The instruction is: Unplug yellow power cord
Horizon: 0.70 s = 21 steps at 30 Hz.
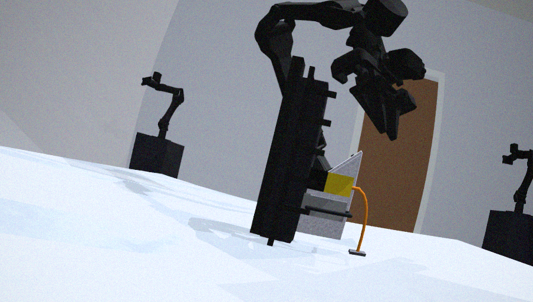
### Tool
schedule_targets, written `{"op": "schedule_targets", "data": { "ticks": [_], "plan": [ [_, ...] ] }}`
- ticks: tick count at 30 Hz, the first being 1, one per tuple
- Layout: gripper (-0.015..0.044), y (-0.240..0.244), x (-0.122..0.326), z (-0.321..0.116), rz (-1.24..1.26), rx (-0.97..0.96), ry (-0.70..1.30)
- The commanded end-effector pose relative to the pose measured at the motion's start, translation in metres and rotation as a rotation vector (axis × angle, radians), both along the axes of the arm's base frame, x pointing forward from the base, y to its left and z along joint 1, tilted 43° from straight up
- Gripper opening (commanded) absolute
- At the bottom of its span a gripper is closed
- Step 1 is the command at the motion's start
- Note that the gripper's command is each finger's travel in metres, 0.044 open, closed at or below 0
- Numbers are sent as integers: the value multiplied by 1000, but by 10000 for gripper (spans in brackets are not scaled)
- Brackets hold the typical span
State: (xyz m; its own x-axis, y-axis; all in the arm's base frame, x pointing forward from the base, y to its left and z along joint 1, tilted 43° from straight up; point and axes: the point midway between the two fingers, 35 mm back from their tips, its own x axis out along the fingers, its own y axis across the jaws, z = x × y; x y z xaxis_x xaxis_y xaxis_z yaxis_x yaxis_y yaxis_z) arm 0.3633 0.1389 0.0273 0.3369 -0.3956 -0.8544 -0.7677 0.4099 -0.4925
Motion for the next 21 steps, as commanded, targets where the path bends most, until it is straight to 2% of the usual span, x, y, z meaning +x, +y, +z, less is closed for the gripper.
{"op": "schedule_targets", "data": {
  "ticks": [1,6,21],
  "plan": [
    [160,-16,-43,-33,162,-202,256],
    [160,-40,-86,-52,338,-413,545],
    [160,-44,-86,-49,345,-421,557]
  ]
}}
